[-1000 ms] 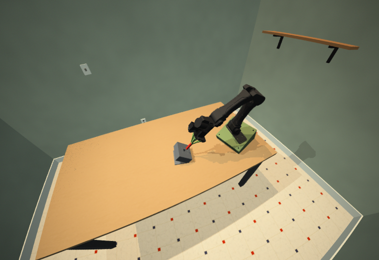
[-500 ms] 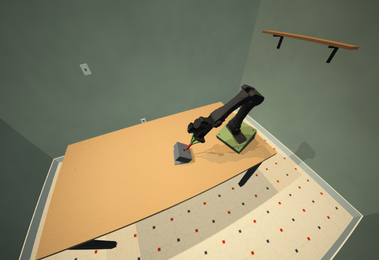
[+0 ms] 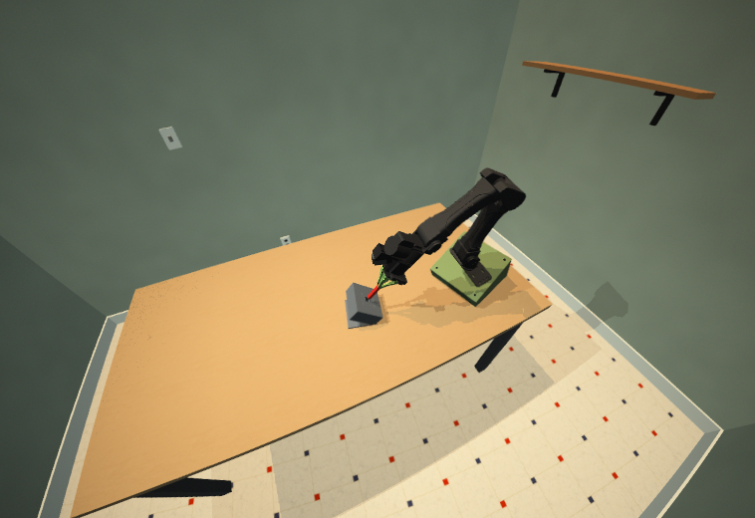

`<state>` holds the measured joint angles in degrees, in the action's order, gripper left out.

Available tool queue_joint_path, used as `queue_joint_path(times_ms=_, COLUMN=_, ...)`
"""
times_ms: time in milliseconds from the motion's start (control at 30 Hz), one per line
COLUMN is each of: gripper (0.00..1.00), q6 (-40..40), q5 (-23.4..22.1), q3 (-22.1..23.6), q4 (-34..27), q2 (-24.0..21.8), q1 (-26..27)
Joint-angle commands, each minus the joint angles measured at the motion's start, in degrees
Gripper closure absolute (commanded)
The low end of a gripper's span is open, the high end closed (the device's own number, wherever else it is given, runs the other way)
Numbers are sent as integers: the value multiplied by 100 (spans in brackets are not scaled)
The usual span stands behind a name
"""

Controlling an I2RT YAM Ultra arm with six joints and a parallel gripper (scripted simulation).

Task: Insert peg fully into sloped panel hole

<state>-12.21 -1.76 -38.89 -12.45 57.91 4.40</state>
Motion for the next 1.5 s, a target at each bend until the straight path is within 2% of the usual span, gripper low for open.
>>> queue_joint_path(times_ms=0, gripper=100, q6=-40, q5=42, q3=-79, q4=107, q2=57, q1=-27)
queue_joint_path(times_ms=333, gripper=100, q6=-34, q5=33, q3=74, q4=45, q2=-155, q1=-16)
queue_joint_path(times_ms=833, gripper=100, q6=-38, q5=40, q3=88, q4=253, q2=38, q1=-24)
queue_joint_path(times_ms=867, gripper=100, q6=-2, q5=2, q3=-31, q4=185, q2=-23, q1=2)
queue_joint_path(times_ms=1000, gripper=100, q6=-17, q5=15, q3=-46, q4=57, q2=-74, q1=-3)
queue_joint_path(times_ms=1467, gripper=100, q6=-19, q5=9, q3=152, q4=-205, q2=-481, q1=13)
